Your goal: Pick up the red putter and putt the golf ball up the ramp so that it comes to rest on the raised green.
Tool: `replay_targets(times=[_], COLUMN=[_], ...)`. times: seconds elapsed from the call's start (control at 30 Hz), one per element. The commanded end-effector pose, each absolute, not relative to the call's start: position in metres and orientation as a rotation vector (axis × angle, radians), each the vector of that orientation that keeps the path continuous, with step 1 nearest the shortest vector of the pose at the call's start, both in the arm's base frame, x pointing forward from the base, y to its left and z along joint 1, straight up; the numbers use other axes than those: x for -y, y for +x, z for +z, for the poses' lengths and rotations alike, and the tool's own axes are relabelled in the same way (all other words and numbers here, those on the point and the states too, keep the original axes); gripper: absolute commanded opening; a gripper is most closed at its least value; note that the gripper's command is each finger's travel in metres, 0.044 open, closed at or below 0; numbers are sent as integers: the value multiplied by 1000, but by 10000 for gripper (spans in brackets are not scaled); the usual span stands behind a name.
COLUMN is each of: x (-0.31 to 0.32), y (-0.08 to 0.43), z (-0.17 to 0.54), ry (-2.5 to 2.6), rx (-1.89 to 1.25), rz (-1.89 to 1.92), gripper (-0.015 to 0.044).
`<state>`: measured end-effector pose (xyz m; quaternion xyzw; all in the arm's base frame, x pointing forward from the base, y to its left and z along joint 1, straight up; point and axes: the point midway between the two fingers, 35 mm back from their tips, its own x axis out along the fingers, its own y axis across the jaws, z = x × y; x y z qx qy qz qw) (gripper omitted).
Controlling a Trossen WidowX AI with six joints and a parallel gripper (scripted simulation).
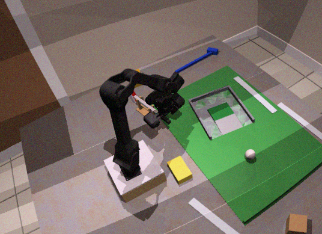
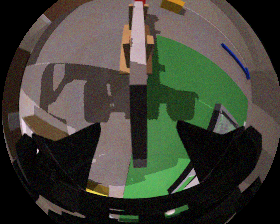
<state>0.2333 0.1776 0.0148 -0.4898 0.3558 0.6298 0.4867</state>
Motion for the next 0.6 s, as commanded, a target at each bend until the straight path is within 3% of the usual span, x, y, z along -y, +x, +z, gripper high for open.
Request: replay_targets(times=[0.0, 0.3, 0.57], x=[-177, -176, -177], y=[233, 233, 233], z=[6, -3, 1], ry=[-1195, -1195, -1191], rx=[-875, -875, -870], rz=[1535, 1535, 1534], gripper=[440, 440, 230])
